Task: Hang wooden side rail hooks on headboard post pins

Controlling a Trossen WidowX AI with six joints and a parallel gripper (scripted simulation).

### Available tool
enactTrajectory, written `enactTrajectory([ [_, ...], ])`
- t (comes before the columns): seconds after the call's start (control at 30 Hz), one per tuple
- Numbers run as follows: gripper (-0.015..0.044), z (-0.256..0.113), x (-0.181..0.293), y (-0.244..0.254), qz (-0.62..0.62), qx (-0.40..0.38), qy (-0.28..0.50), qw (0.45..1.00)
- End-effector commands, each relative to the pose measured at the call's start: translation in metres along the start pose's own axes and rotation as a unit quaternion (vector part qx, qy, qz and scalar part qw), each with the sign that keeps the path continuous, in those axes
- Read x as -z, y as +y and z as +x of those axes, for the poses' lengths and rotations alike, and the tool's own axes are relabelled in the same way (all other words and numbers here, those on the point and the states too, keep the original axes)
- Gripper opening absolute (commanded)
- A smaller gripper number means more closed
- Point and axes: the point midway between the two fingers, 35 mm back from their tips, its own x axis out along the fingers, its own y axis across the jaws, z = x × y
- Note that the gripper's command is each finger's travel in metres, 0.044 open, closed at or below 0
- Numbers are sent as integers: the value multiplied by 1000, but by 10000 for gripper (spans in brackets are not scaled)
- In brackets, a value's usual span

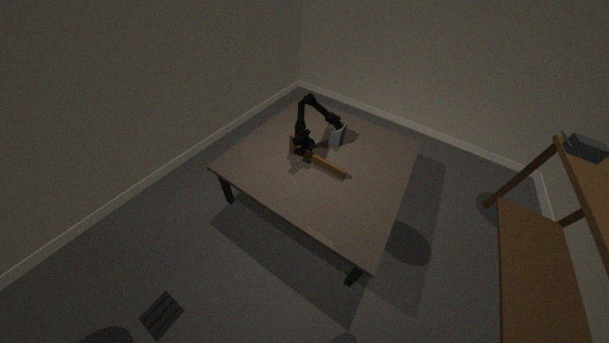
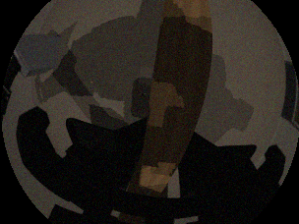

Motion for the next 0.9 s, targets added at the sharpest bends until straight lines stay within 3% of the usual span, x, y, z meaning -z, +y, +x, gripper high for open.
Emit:
enactTrajectory([
  [0.0,0,1,2,-1,3,2,7,1000],
  [0.87,0,5,2,-1,3,2,7,1000],
])
